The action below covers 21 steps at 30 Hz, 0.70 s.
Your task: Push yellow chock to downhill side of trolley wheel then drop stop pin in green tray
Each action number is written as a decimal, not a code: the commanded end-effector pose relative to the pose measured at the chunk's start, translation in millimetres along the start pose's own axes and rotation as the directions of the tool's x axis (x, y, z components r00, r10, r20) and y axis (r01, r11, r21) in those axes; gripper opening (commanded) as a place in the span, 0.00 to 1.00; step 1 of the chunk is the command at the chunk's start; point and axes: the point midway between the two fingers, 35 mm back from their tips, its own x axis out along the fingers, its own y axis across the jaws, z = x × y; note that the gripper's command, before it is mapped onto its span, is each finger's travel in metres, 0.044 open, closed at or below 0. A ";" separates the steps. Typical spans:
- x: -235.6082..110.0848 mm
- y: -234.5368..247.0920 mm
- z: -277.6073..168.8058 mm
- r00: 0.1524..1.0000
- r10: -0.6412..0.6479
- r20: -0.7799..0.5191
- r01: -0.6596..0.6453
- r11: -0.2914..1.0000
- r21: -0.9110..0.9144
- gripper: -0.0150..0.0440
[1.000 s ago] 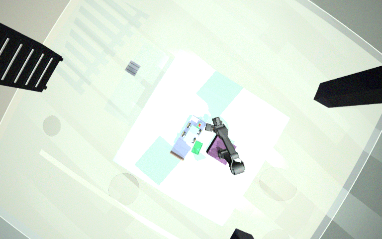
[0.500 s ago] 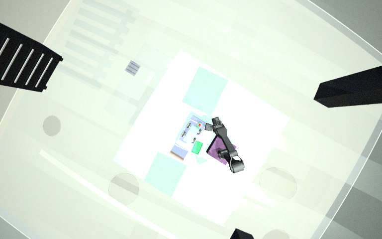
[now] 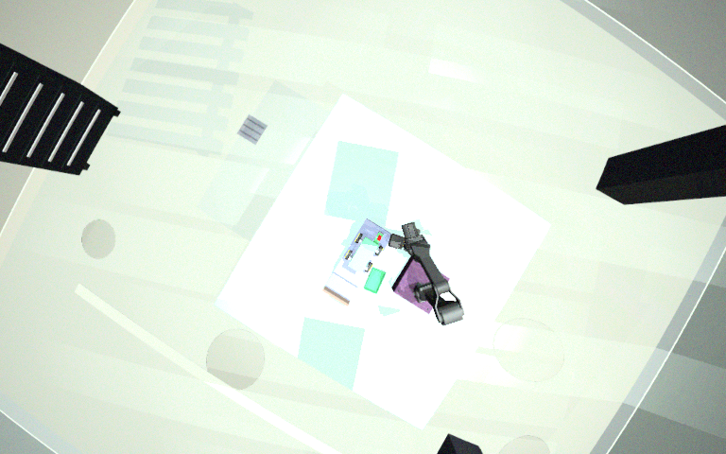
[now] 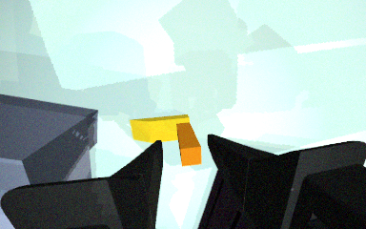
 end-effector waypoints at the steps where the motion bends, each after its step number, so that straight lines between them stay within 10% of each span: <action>1: 6.7 -1.4 -0.3 1.000 -0.007 0.000 0.007 1.000 0.003 0.58; 10: 18.6 -1.8 -0.6 1.000 -0.007 0.000 0.007 1.000 0.003 0.58; 21: 15.3 -0.7 -0.7 1.000 -0.002 -0.003 0.002 1.000 0.001 0.32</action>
